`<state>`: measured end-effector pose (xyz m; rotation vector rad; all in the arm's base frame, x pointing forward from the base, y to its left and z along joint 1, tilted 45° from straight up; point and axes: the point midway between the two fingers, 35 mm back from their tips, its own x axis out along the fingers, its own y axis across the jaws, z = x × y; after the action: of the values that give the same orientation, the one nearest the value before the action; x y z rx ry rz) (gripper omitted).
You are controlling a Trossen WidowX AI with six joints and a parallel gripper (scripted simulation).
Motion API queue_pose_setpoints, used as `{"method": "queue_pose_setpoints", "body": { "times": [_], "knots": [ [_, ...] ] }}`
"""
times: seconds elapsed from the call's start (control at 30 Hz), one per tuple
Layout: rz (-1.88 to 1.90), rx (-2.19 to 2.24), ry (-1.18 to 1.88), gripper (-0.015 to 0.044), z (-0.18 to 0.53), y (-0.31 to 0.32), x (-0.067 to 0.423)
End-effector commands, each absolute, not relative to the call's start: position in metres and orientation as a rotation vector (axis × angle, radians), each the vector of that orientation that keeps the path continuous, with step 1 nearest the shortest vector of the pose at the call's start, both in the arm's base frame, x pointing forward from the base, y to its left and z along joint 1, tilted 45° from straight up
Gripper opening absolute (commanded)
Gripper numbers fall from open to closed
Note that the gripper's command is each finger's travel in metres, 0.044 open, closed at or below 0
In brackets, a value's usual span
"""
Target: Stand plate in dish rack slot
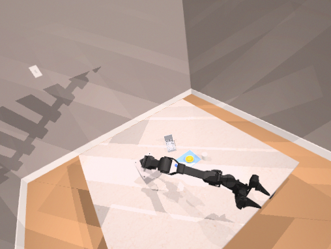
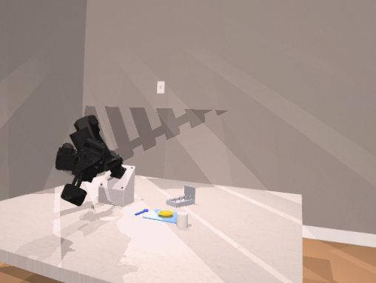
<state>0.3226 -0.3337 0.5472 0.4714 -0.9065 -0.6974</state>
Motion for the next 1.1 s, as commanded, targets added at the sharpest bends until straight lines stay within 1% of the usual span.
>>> {"method": "queue_pose_setpoints", "body": {
  "times": [0.0,0.57,1.07],
  "knots": [
    [-0.749,0.487,-0.792,0.0400,0.515,-0.337,0.346],
    [-0.868,0.476,-0.302,0.0400,0.388,-0.303,0.420],
    [-0.892,0.354,0.149,0.0400,0.276,-0.244,0.448]
  ]
}}
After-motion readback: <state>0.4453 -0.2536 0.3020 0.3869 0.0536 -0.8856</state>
